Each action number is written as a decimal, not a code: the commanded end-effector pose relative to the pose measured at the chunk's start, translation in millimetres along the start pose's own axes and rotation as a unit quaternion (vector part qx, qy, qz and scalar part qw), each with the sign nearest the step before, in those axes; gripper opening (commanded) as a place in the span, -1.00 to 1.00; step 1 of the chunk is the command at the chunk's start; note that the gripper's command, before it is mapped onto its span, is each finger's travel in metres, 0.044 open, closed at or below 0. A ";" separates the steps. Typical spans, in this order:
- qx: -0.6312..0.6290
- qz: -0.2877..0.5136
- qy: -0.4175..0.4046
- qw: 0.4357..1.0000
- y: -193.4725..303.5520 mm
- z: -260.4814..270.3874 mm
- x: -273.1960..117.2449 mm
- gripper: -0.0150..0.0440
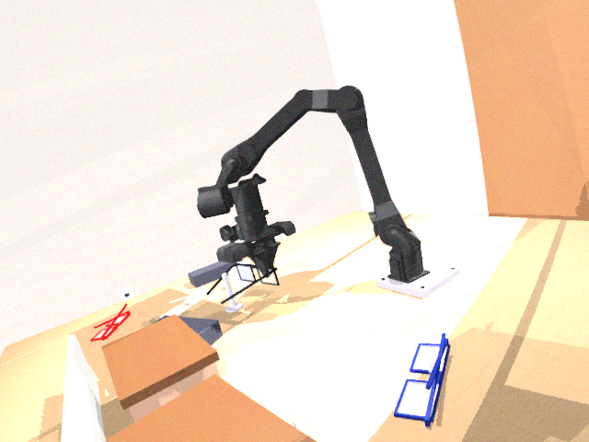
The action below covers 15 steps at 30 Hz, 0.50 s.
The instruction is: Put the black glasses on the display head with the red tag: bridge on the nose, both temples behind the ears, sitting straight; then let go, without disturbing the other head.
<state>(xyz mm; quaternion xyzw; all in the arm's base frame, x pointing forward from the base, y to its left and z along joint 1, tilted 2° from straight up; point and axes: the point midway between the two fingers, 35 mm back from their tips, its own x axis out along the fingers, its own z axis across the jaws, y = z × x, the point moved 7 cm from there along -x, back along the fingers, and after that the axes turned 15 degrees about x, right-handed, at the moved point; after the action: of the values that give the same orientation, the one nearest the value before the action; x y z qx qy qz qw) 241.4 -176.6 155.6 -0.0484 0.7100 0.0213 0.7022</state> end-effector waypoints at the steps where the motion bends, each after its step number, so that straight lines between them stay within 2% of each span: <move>1: -0.001 -0.002 0.000 1.000 1.9 -2.6 -0.5 -0.49; 15: -0.001 -0.001 0.000 1.000 7.9 -8.2 -0.4 -0.49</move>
<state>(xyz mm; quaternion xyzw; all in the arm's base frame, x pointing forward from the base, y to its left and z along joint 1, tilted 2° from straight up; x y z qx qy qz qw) 234.6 -171.2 155.4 -0.0488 0.7101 0.0220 0.7020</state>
